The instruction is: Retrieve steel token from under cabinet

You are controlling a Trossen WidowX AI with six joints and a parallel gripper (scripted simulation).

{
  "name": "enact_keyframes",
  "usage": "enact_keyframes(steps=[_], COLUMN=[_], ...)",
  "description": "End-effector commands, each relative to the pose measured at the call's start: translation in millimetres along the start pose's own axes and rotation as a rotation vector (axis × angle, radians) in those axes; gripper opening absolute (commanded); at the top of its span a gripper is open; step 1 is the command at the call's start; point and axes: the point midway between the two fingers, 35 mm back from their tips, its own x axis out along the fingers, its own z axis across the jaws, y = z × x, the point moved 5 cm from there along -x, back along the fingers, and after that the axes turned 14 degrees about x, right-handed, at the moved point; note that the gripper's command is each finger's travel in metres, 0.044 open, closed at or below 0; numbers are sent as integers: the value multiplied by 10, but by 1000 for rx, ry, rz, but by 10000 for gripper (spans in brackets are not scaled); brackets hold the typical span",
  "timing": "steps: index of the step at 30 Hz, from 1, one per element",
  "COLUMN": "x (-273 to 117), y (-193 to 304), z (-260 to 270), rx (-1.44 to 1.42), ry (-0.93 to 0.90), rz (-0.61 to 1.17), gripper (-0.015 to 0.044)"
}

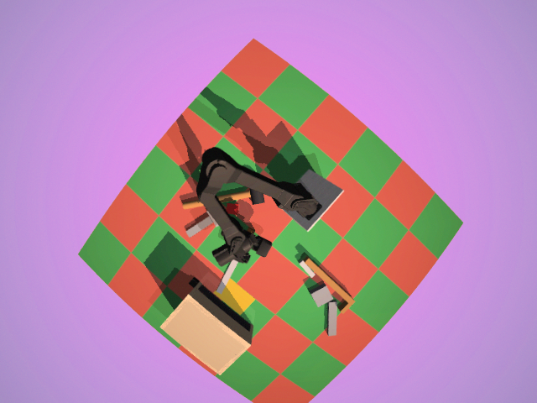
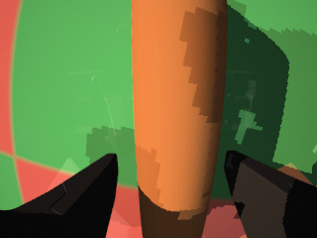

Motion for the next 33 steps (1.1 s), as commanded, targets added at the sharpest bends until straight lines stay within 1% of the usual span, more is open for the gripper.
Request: enact_keyframes(steps=[1, 9, 14, 22, 25, 33], x=[-10, 20, 0, 0, 0, 0], y=[0, -4, 1, 1, 1, -36], z=[-1, 2, -4, -4, -4, 4], rx=[1, 1, 1, 1, 1, 1], ry=[-2, -2, 0, 0, 0, 0], rz=[-1, -1, 0, 0, 0, 0], gripper=[270, 270, 139, 84, 6, 0])
